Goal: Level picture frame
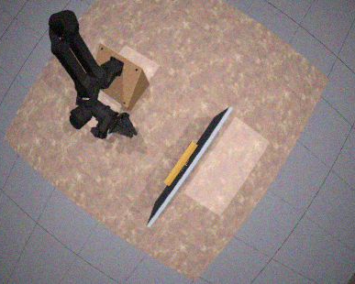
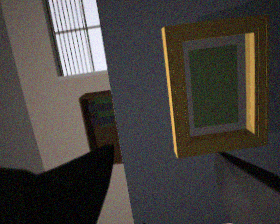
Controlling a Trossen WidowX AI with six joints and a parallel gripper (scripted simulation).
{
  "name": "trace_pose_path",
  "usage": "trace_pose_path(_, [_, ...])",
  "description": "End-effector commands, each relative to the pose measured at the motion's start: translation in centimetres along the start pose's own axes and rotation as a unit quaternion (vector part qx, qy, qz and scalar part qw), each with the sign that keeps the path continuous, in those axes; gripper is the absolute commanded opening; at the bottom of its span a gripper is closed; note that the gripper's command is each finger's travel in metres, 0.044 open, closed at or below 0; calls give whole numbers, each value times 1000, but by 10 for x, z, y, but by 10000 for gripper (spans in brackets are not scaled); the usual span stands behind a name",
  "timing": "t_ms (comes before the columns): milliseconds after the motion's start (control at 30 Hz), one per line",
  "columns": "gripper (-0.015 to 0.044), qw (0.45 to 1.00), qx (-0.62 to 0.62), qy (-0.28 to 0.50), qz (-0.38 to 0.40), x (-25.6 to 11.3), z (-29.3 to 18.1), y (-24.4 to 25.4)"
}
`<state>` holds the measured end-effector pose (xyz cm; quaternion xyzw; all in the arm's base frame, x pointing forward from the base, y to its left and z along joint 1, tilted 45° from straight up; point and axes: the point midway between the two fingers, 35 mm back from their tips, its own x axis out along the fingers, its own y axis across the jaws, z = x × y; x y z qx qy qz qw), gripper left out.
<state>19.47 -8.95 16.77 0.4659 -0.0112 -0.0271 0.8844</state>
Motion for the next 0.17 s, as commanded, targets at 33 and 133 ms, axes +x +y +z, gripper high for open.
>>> trace_pose_path(33, [260, 1000, 1, 0, 1, -1, -1, 0])
trace_pose_path(133, [260, 1000, 1, 0, 1, -1, -1, 0])
